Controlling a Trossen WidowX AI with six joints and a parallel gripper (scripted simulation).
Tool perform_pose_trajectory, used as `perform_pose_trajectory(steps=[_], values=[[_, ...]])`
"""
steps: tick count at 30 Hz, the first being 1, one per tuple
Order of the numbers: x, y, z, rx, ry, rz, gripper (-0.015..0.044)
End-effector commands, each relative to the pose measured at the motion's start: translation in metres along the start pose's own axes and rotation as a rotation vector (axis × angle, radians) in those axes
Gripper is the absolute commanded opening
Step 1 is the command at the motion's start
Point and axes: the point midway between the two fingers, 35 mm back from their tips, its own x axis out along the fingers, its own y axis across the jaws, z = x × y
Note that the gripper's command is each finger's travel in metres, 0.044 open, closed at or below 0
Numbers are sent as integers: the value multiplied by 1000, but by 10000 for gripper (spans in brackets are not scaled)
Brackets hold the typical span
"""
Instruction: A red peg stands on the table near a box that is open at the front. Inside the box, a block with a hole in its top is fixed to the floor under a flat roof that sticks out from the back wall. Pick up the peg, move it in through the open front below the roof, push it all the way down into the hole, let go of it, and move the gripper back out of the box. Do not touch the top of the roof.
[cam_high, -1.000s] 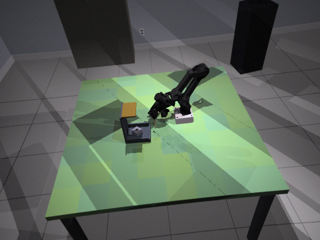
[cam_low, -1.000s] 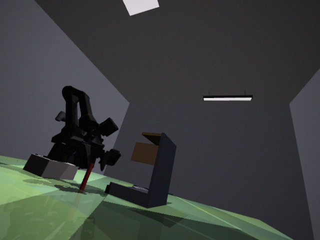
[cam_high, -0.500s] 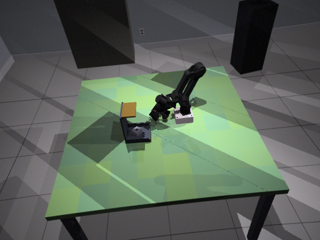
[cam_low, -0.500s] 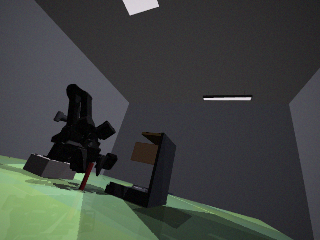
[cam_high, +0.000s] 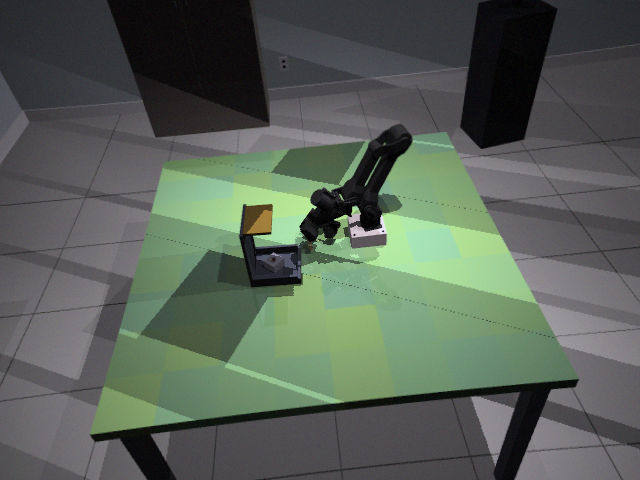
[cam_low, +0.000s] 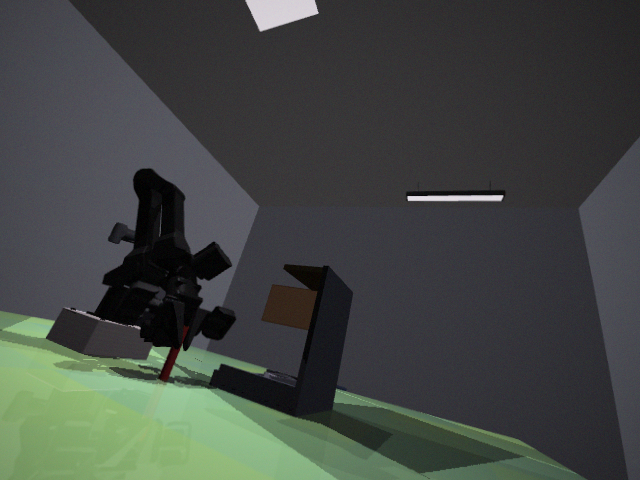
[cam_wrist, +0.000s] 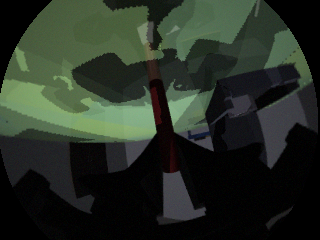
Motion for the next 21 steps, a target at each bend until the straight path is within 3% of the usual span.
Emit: perform_pose_trajectory(steps=[1, 21], values=[[0, 0, -1, 0, 0, 0, 0], [-11, -3, -21, -1, -1, 0, 0]])
